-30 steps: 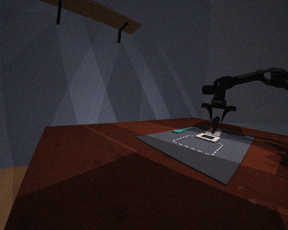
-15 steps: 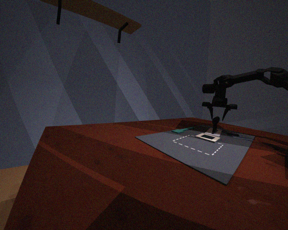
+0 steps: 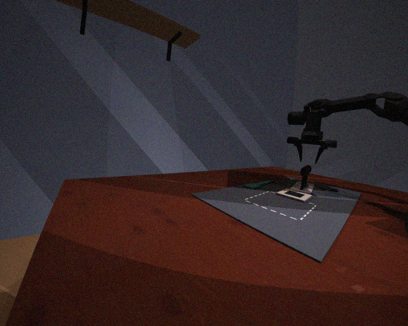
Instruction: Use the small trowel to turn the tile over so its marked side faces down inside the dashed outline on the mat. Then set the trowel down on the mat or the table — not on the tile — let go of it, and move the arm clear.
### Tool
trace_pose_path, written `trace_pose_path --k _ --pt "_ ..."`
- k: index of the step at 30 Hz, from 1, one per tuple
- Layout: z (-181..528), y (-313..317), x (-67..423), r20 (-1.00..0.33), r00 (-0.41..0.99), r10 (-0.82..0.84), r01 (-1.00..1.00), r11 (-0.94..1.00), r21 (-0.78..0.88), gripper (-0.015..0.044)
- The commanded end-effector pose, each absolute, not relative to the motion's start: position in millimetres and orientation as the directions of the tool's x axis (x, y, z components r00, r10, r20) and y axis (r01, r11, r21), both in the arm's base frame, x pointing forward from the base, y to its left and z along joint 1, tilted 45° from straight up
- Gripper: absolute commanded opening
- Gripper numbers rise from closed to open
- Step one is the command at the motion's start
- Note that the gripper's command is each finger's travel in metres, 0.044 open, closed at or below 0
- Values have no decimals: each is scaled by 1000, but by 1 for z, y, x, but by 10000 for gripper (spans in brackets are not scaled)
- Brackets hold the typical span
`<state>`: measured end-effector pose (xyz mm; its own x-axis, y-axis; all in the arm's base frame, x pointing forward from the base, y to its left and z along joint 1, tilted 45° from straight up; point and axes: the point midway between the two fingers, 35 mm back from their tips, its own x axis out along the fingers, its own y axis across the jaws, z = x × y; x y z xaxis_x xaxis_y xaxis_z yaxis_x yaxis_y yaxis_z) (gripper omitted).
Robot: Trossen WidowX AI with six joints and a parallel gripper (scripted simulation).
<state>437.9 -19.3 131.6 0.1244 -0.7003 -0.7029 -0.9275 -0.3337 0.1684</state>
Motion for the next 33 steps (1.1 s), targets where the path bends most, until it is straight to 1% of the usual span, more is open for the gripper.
trace_pose_path --k 1,23,28,33 --pt "127 -24 438 -702 120 -702 -928 -330 172 270" --pt "104 -46 445 -702 120 -702 -941 -307 146 270" --pt "104 -46 445 -702 120 -702 -941 -307 146 139" --pt "104 -46 445 -702 120 -702 -941 -307 146 130"
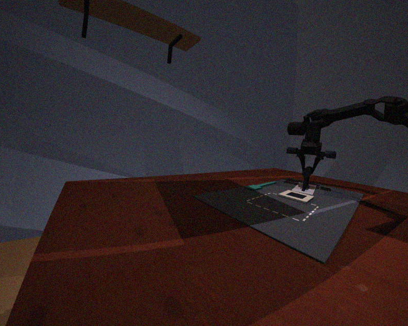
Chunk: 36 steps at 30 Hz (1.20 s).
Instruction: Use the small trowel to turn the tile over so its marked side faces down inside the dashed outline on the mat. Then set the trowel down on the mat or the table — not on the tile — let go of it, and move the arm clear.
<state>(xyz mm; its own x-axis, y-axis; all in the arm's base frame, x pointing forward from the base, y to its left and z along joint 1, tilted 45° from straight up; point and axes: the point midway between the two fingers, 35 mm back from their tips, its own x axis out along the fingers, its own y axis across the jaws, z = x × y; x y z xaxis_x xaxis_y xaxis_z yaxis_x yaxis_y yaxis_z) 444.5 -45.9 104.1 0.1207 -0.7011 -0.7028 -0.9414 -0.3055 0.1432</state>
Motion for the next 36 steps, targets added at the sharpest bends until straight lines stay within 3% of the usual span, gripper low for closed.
trace_pose_path --k 1,18,28,33,36 --pt "104 -46 445 -702 120 -702 -941 -307 146 130" --pt "104 -46 445 -702 120 -702 -939 -310 149 130" --pt "104 -46 445 -702 120 -702 -875 -409 259 130" --pt "104 -46 445 -702 120 -702 -875 -409 259 261" --pt "104 -46 445 -702 120 -702 -875 -409 259 270"
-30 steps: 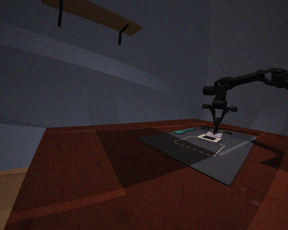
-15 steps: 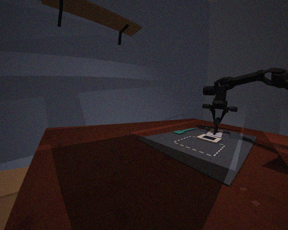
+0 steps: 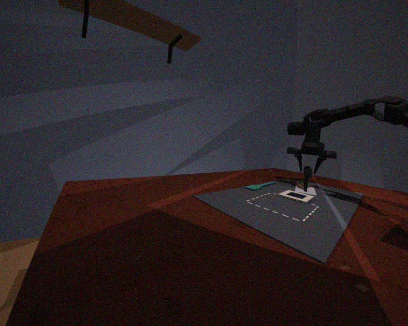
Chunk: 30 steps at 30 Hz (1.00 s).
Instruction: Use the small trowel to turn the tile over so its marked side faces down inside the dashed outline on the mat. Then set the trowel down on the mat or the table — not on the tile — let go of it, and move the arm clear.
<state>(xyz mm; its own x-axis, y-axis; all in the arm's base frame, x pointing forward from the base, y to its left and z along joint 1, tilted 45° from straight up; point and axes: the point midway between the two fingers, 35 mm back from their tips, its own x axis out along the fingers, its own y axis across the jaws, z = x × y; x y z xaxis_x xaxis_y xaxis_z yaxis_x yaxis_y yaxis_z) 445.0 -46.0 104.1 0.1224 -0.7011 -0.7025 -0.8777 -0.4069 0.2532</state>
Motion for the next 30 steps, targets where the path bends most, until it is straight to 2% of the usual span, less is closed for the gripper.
trace_pose_path --k 1,16,21,26,27,30 --pt "104 -46 445 -702 120 -702 -875 -409 259 270" --pt "104 -46 445 -702 120 -702 -875 -409 259 270" --pt "133 -17 437 -702 120 -702 -875 -409 260 270" --pt "135 -16 436 -701 120 -703 -875 -409 260 270" --pt "137 -10 437 -703 136 -698 -870 -424 253 296" --pt "141 -6 436 -703 136 -698 -871 -423 251 300"
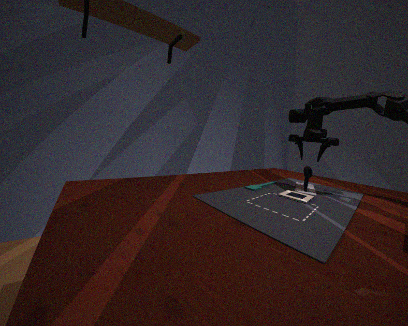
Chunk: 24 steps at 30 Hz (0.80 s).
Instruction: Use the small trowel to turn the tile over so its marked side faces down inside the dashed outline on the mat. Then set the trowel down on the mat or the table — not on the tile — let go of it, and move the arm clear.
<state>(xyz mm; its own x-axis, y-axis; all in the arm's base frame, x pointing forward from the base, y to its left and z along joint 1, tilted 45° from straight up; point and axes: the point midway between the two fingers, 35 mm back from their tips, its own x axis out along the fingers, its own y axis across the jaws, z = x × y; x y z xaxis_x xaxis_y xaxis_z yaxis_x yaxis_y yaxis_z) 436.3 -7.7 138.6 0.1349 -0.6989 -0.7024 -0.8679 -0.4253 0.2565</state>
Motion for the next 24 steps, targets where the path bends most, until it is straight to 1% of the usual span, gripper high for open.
trace_pose_path --k 1,5,14,24 --pt "141 -6 436 -704 137 -696 -874 -420 245 300" --pt "139 -6 436 -716 146 -682 -907 -382 179 300" --pt "133 -8 435 -755 183 -630 -974 -218 -53 300" --pt "126 -9 434 -789 233 -569 -957 10 -289 300"
